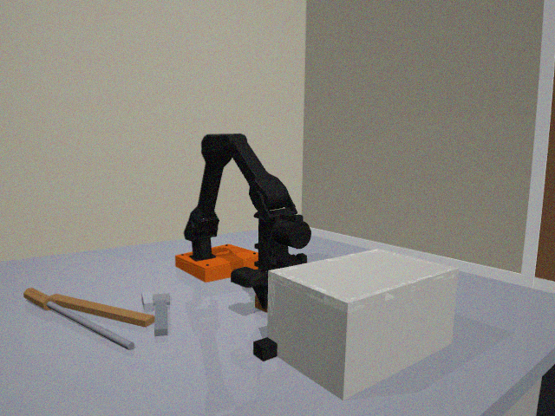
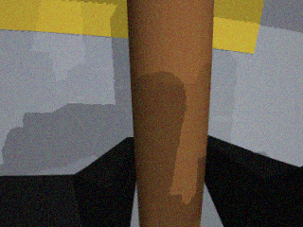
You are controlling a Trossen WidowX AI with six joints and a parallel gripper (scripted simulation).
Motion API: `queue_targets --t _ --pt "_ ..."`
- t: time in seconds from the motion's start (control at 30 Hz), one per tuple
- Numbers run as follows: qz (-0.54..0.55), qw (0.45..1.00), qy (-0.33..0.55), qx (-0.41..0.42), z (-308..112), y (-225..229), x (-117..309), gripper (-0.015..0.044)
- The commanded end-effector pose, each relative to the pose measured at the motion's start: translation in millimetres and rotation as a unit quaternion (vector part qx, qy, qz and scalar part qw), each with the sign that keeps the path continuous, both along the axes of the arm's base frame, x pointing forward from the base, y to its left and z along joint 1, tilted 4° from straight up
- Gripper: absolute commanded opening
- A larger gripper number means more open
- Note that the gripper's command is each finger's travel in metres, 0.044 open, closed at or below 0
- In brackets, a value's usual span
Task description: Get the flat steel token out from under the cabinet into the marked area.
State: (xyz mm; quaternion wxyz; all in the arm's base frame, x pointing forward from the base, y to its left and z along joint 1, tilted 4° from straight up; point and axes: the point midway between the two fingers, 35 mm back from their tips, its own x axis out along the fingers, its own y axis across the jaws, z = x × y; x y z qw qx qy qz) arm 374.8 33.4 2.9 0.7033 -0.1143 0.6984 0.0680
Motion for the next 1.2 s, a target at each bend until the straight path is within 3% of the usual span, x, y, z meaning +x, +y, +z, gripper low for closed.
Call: queue_targets --t 0.0,1.17 --pt "0.002 1.0 0.001 0.0 -0.9 -1.4 -6.0 0.0" --pt "0.002 1.0 0.003 0.0 -1.2 -11.8 -39.6 0.0"
